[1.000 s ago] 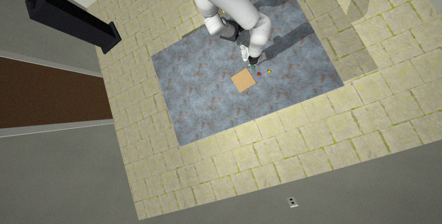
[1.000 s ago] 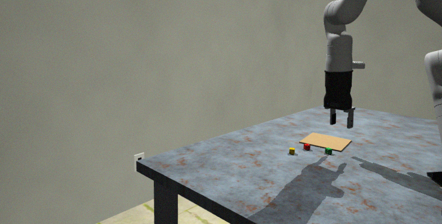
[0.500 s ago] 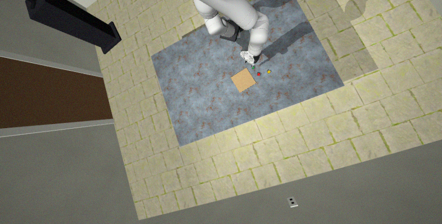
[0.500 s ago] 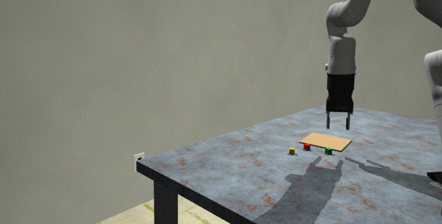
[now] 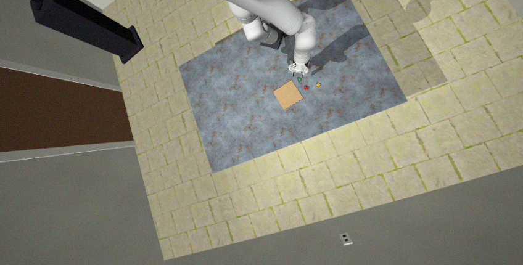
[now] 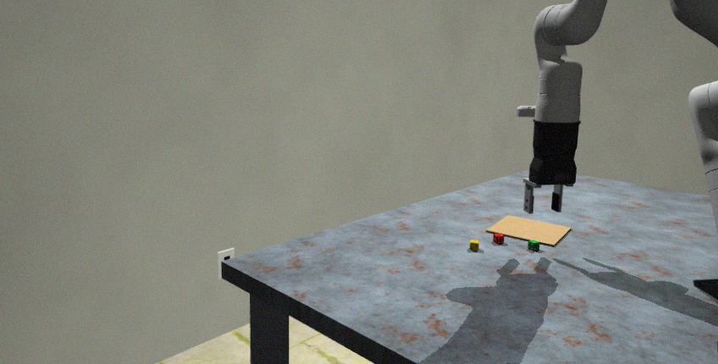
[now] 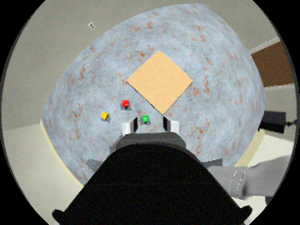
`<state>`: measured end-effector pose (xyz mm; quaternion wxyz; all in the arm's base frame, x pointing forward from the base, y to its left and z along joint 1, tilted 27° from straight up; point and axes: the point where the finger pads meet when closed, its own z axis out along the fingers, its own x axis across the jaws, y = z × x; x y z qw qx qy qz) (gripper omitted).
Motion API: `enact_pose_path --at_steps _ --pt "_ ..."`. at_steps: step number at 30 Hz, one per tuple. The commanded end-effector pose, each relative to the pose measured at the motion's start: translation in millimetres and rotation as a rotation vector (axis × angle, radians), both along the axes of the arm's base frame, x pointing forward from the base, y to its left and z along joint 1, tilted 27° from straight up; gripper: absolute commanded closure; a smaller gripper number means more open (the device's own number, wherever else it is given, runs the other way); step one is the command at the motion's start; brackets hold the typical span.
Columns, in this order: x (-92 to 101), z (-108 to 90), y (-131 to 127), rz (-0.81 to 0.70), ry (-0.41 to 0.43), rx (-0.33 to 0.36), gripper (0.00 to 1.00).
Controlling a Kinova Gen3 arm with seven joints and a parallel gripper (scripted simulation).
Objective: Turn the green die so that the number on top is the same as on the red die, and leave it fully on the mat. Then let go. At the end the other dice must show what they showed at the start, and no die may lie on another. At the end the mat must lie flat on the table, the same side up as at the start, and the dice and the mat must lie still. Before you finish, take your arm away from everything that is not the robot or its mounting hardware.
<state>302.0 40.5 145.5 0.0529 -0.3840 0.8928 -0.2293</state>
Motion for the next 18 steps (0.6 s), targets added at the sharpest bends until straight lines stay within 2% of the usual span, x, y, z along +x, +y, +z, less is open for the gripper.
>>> enact_pose_path --at_steps 1,10,18 --pt "0.4 -0.1 -0.1 0.021 0.008 -0.003 0.0" --pt "2.7 -2.2 6.5 0.177 0.061 -0.04 0.0" --pt "3.4 -2.9 8.9 0.231 0.078 -0.052 0.0"
